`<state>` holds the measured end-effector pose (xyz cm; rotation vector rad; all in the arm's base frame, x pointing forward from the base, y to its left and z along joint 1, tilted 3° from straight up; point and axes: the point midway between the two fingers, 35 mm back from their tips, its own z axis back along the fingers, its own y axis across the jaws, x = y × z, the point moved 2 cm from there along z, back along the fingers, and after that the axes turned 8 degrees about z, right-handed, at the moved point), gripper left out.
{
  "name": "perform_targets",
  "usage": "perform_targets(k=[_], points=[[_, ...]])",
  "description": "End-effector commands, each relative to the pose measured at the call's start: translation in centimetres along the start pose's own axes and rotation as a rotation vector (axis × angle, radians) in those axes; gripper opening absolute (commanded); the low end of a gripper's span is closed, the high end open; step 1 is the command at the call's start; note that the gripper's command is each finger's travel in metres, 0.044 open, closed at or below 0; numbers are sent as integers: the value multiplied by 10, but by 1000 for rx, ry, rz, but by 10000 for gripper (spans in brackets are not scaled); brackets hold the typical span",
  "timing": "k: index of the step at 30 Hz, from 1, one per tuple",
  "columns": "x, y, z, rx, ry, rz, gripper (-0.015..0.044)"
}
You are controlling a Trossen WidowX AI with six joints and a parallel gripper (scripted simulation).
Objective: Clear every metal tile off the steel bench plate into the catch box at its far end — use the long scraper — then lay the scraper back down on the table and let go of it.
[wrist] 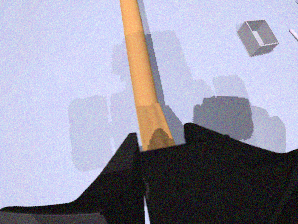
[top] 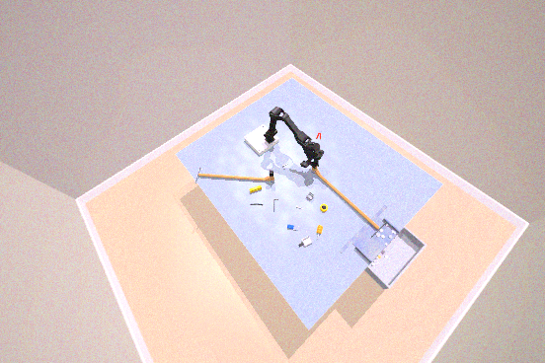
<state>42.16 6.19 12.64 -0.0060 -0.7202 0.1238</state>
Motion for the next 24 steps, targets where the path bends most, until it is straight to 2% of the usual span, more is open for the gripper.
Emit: perform_targets(k=[1,24], points=[[13,0,-2,3,-20,5,0],[43,-4,-22,3,-23,5,0]])
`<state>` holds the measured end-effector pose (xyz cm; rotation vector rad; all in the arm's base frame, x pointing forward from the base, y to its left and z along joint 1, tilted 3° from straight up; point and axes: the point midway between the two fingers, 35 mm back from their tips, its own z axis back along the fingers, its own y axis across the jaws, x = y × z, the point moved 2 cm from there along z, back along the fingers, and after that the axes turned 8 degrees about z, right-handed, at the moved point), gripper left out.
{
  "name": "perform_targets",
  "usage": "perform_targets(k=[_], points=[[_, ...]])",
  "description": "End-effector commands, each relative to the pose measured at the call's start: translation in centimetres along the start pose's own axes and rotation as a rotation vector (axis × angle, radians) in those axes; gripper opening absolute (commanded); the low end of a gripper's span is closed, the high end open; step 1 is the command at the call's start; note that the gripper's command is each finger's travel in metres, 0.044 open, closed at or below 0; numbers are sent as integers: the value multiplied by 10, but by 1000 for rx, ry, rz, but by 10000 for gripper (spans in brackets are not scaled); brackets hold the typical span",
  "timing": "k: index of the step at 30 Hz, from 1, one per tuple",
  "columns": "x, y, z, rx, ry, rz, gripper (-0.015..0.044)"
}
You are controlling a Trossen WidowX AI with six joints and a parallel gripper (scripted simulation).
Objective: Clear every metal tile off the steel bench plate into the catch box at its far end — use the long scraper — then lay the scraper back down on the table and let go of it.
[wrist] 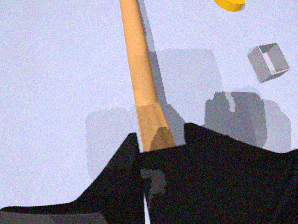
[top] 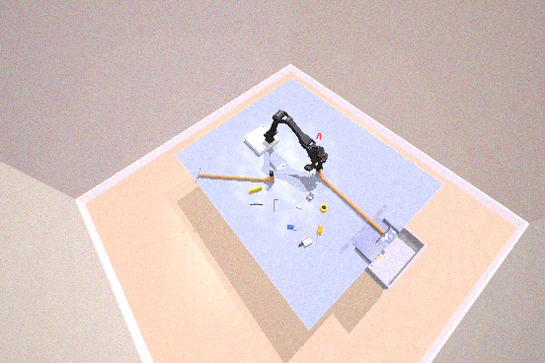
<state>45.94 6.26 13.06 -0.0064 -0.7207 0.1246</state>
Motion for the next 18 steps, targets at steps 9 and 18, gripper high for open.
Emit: perform_targets(k=[9,18], points=[[23,-2,-8,3,-24,5,0],[33,-5,-17,3,-25,5,0]])
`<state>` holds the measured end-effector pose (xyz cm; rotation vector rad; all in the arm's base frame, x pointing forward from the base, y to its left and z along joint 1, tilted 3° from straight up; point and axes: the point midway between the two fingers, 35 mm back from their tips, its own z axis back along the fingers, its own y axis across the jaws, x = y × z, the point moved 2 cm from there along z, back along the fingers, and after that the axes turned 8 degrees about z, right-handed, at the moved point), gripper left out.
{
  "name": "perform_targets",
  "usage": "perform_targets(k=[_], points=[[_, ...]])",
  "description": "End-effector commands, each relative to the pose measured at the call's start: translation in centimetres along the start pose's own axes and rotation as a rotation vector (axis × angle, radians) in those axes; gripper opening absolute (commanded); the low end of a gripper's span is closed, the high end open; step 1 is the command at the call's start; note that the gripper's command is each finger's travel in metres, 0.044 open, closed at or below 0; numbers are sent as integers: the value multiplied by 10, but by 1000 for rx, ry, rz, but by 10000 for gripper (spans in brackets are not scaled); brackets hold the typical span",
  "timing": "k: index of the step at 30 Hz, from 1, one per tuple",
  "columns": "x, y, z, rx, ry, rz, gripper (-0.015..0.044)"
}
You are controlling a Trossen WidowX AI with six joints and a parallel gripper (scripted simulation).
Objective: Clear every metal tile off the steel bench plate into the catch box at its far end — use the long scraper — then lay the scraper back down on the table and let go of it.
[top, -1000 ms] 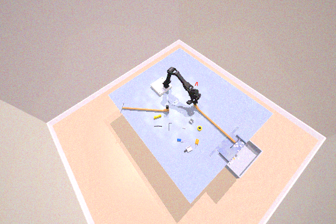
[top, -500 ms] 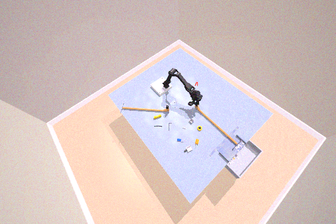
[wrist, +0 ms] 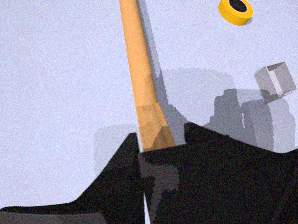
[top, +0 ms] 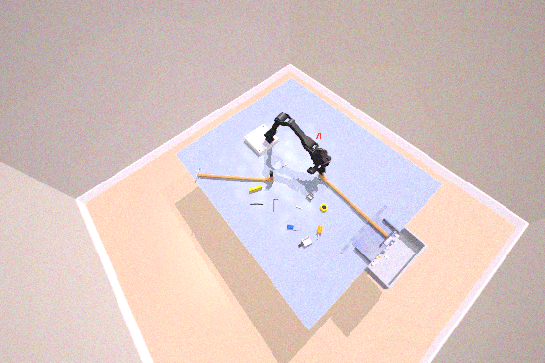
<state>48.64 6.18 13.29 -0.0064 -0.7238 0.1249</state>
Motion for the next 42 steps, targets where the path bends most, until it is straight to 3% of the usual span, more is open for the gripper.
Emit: perform_targets(k=[1,42], points=[[12,-1,-2,3,-22,4,0],[16,-3,-9,0,-12,1,0]])
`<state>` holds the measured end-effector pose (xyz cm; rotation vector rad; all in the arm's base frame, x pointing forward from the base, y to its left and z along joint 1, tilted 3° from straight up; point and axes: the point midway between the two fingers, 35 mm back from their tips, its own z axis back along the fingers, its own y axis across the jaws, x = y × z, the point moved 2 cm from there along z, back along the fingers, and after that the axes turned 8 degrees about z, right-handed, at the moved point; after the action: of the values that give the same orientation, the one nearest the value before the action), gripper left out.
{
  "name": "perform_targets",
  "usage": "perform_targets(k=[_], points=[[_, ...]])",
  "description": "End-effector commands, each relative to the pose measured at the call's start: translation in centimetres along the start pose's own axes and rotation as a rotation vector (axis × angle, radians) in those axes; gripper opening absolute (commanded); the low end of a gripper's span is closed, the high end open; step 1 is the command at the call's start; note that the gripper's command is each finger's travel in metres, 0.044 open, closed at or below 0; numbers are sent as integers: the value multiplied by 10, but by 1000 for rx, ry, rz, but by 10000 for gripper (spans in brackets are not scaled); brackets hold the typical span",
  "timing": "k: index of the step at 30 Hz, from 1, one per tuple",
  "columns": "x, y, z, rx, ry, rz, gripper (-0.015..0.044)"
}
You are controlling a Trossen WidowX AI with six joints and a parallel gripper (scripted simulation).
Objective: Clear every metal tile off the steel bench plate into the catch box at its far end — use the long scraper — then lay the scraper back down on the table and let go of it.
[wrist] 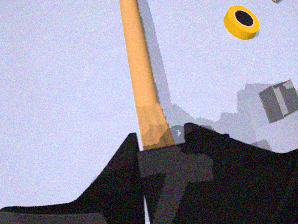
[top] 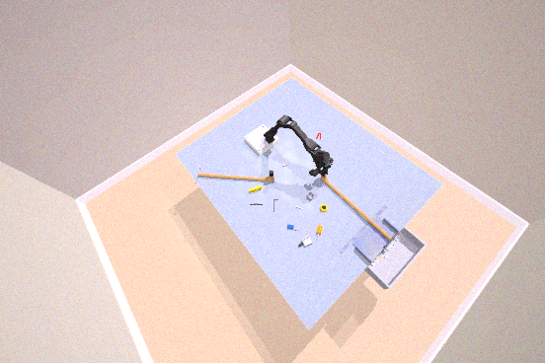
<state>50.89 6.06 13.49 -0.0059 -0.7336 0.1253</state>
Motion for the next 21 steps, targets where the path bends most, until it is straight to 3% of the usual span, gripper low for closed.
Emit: perform_targets(k=[1,21], points=[[-2,1,5,0,-2,1,0],[-20,7,30,1,-3,1,0]])
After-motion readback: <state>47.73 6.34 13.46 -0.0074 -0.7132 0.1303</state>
